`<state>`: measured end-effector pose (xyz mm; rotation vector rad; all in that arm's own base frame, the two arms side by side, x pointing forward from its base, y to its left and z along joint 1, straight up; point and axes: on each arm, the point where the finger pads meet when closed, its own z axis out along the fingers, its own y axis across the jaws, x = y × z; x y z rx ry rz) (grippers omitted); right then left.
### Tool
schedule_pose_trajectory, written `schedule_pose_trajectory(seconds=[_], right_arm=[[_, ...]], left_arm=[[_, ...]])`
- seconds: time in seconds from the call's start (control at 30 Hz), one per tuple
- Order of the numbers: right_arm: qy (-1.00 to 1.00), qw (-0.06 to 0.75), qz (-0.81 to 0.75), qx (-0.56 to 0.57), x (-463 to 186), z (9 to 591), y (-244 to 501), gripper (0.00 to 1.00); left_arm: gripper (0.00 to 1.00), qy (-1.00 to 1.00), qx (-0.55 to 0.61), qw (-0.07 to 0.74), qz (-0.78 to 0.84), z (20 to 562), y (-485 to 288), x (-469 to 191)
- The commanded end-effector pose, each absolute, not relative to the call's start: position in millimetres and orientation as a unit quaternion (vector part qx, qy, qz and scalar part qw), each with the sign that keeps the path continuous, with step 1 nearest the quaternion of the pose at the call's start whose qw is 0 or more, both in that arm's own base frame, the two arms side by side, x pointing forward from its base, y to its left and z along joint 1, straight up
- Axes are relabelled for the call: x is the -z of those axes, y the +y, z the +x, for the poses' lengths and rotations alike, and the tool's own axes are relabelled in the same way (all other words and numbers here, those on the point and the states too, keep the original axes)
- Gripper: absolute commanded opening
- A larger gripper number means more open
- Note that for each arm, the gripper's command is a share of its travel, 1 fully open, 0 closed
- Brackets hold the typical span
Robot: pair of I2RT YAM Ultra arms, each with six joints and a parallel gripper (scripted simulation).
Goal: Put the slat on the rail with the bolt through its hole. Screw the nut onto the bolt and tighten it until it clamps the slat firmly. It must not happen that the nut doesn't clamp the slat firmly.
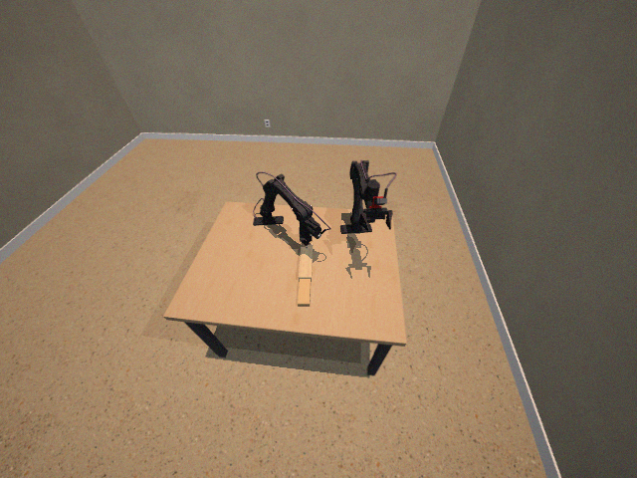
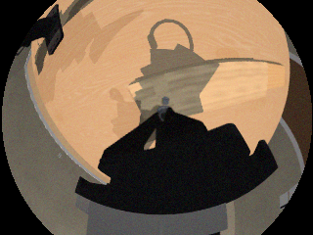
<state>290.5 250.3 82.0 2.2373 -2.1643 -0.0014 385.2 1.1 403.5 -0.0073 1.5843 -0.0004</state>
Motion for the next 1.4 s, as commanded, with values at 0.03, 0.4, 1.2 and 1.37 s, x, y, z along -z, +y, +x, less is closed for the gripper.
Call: schedule_pose_trajectory(seconds=[0.03, 0.4, 1.2, 1.37], right_arm=[[-0.695, -0.006, 0.719, -0.001, -95.7, 294.6, 254.8, 0.12], [-0.695, -0.006, 0.719, -0.001, -92.7, 294.9, 255.0, 0.12], [-0.695, -0.007, 0.719, -0.001, -77.9, 295.7, 255.7, 0.12], [-0.695, -0.007, 0.719, -0.001, -75.9, 295.7, 255.7, 0.12]], left_arm=[[1.00, 0.703, 0.000, 0.712, 0.000, 380.6, 1.0, -411.9], [1.00, 0.703, 0.000, 0.712, 0.000, 380.6, 1.0, -411.9], [1.00, 0.703, 0.000, 0.712, 0.000, 380.6, 1.0, -411.9], [1.00, 0.703, 0.000, 0.712, 0.000, 380.6, 1.0, -411.9]])
